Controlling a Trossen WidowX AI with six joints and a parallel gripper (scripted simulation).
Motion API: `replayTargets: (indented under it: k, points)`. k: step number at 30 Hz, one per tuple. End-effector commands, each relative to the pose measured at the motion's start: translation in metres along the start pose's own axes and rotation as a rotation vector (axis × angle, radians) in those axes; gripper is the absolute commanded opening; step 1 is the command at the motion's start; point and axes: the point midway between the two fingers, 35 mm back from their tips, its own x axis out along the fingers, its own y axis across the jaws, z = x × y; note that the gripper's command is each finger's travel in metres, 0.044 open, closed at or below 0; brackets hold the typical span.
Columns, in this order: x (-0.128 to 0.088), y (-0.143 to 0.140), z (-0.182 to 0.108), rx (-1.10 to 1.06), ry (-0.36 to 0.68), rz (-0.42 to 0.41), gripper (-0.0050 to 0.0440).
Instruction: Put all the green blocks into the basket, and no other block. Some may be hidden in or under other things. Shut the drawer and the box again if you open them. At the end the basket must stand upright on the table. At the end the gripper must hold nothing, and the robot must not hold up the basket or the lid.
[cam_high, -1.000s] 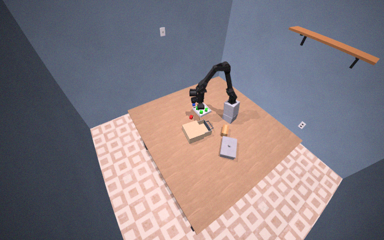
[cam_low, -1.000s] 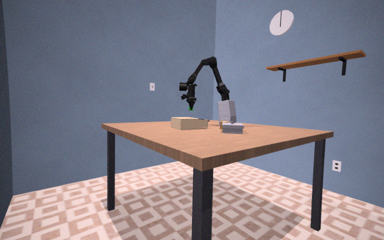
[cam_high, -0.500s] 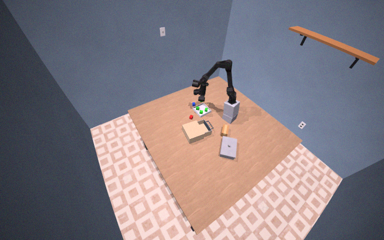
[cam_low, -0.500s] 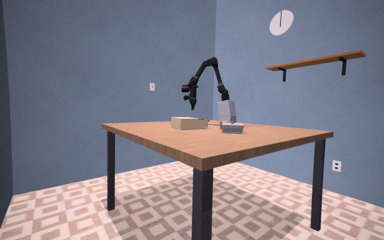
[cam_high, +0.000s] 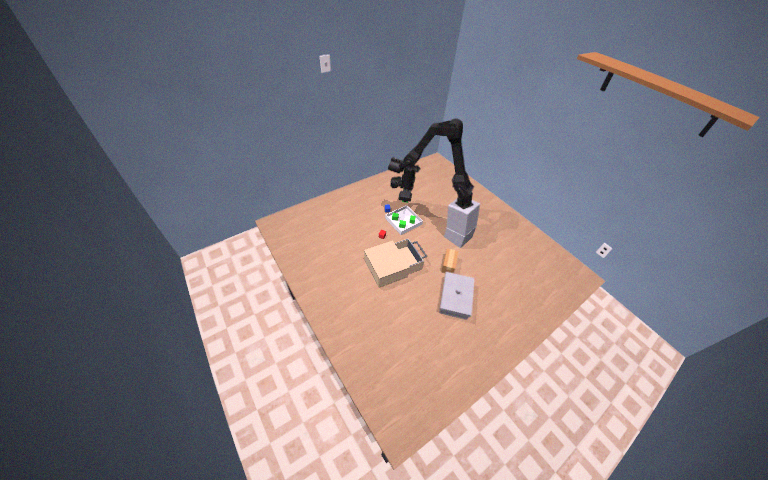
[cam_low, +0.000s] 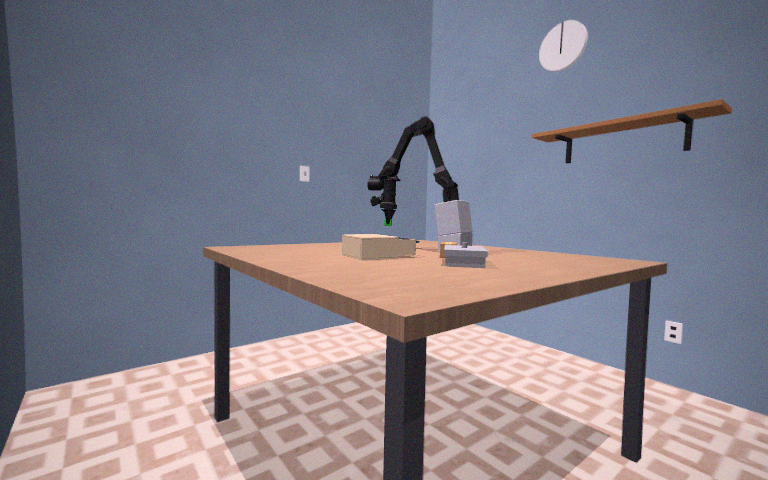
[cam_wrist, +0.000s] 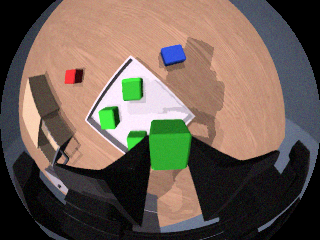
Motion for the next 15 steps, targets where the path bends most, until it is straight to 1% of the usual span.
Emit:
replayTargets:
  k: [1,6,15]
  points:
    - [0.025,0.001,-0.008,-0.002,0.022,0.008,0.0]
    - [0.058,0.001,-0.009,-0.002,0.022,0.008,0.0]
    - [0.058,0.001,-0.009,-0.002,0.022,0.008,0.0]
